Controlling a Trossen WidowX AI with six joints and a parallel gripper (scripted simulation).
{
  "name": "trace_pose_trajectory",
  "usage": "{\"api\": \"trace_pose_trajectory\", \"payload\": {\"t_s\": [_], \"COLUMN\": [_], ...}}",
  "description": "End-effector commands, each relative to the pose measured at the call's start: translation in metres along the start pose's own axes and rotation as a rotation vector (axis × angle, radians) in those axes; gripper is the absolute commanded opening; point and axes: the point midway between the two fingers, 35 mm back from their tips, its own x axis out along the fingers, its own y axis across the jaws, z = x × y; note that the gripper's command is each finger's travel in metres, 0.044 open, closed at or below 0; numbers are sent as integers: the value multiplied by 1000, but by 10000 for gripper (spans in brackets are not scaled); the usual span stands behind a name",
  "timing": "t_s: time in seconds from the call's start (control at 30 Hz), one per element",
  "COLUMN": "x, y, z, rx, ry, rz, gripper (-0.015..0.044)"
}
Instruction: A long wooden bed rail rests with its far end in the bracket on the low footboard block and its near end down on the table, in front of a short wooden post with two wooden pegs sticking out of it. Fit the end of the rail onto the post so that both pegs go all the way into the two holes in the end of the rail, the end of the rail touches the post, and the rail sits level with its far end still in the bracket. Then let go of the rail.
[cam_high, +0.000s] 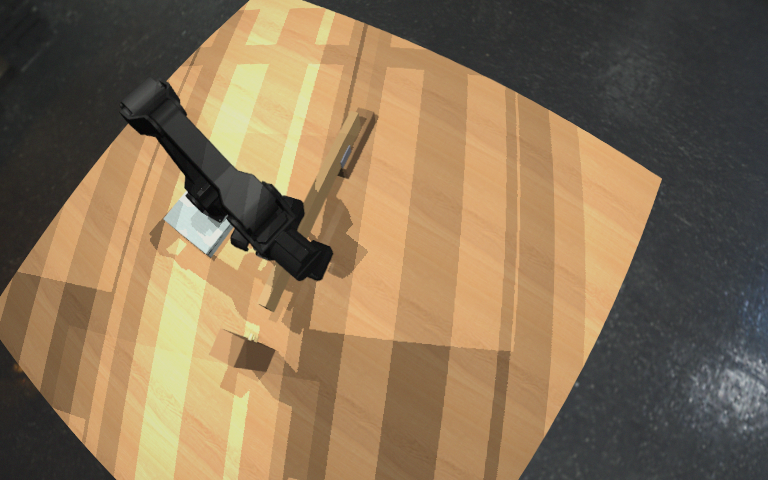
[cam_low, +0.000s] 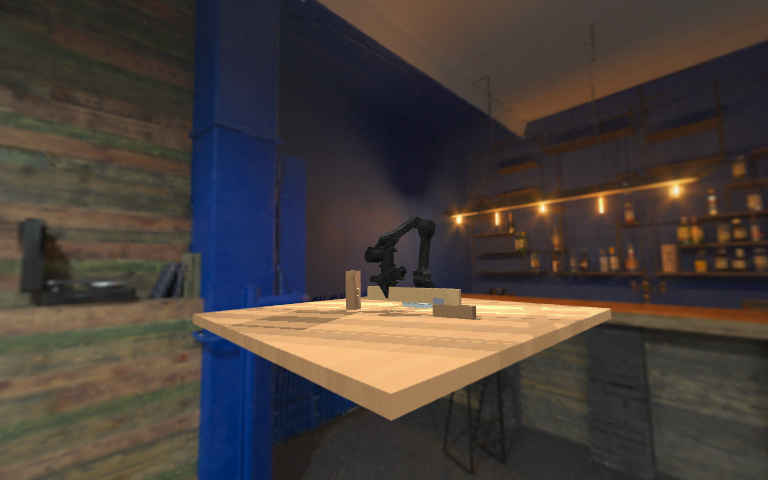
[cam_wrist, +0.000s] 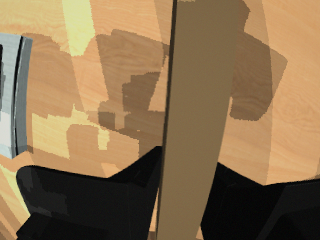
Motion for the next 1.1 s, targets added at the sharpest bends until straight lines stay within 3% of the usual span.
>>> {"api": "trace_pose_trajectory", "payload": {"t_s": [0.0, 1.07], "x": [-1, -3], "y": [-2, -1], "z": [0, 0], "rx": [-2, -2], "ry": [1, 1], "rz": [-8, -8], "gripper": [0, 0]}}
